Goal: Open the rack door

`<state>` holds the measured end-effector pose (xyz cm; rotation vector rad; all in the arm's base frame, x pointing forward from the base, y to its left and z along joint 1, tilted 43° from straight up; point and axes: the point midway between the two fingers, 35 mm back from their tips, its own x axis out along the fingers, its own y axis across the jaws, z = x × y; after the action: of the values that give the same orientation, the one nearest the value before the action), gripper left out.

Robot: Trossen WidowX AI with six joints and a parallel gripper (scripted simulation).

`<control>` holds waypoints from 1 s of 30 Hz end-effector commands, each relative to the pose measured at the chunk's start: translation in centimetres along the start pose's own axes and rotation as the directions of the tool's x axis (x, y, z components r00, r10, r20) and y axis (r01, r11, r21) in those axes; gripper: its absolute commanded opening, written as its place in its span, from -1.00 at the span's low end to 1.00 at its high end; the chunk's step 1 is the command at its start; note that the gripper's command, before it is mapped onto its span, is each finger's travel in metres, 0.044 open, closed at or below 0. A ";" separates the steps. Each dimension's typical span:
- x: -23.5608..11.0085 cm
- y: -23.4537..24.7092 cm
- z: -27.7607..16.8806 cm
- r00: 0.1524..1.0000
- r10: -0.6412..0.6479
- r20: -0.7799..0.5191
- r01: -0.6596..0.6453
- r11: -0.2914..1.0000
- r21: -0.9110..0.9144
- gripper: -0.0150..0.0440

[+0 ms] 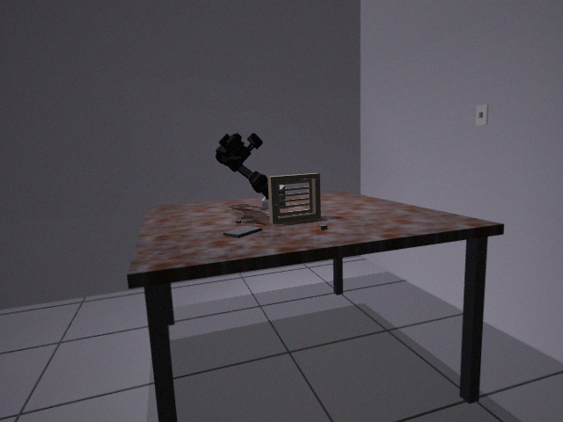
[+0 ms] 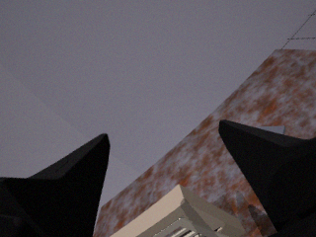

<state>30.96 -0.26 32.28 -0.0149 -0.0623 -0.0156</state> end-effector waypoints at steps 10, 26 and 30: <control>2.3 0.7 -3.4 0.965 -0.037 -0.261 0.052 0.997 0.050 0.51; 3.3 2.4 -9.4 0.733 -0.151 -0.664 0.172 0.985 -0.033 0.51; 3.1 2.7 -10.6 0.652 -0.193 -0.733 0.191 0.978 -0.088 0.51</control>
<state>34.82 2.12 22.51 0.0172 0.6999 -0.2014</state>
